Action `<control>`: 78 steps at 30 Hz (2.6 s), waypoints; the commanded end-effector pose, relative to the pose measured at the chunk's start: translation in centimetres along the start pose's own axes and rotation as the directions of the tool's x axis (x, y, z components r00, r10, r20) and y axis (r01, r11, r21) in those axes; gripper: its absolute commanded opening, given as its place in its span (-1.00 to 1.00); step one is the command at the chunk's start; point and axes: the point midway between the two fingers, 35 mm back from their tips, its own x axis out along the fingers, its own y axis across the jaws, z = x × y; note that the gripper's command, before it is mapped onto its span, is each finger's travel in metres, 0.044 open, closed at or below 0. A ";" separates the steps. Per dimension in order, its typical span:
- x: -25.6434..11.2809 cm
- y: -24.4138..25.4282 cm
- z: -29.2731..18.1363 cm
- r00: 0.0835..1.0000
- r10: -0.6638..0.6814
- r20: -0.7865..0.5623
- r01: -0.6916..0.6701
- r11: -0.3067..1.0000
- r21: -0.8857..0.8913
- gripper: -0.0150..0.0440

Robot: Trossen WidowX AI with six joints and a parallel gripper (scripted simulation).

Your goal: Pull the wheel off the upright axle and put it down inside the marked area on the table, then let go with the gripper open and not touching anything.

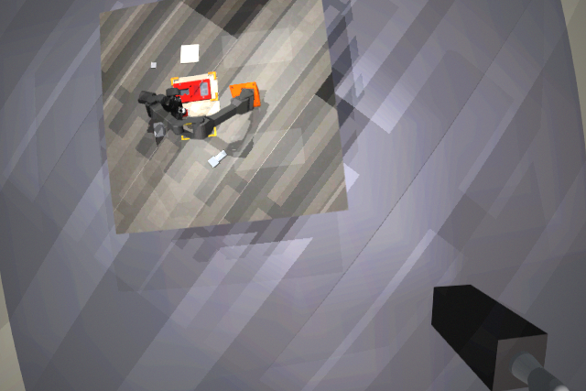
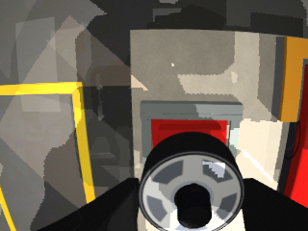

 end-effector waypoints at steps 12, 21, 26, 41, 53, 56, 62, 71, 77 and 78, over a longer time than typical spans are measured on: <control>-1.1 -0.1 0.0 1.000 -0.002 0.010 0.002 1.000 0.004 -0.49; -1.4 -0.1 0.0 1.000 -0.001 0.011 0.001 1.000 0.005 -0.49; -1.5 -0.1 0.0 1.000 -0.001 0.011 0.001 1.000 0.005 -0.49; -2.0 -0.1 0.0 1.000 -0.001 0.013 0.001 1.000 0.006 -0.49; -2.4 -0.1 0.0 1.000 0.000 0.014 0.000 1.000 0.007 -0.49; -2.5 -0.1 0.0 1.000 0.000 0.014 0.000 1.000 0.007 -0.49; -2.7 -0.1 0.0 1.000 0.000 0.015 0.000 1.000 0.007 -0.49; -3.0 -0.1 0.0 1.000 0.000 0.015 0.000 1.000 0.008 -0.49; -3.2 -0.1 -0.1 1.000 0.000 0.016 -0.001 1.000 0.008 -0.49; -3.3 -0.1 -0.1 1.000 0.000 0.016 -0.001 1.000 0.008 -0.49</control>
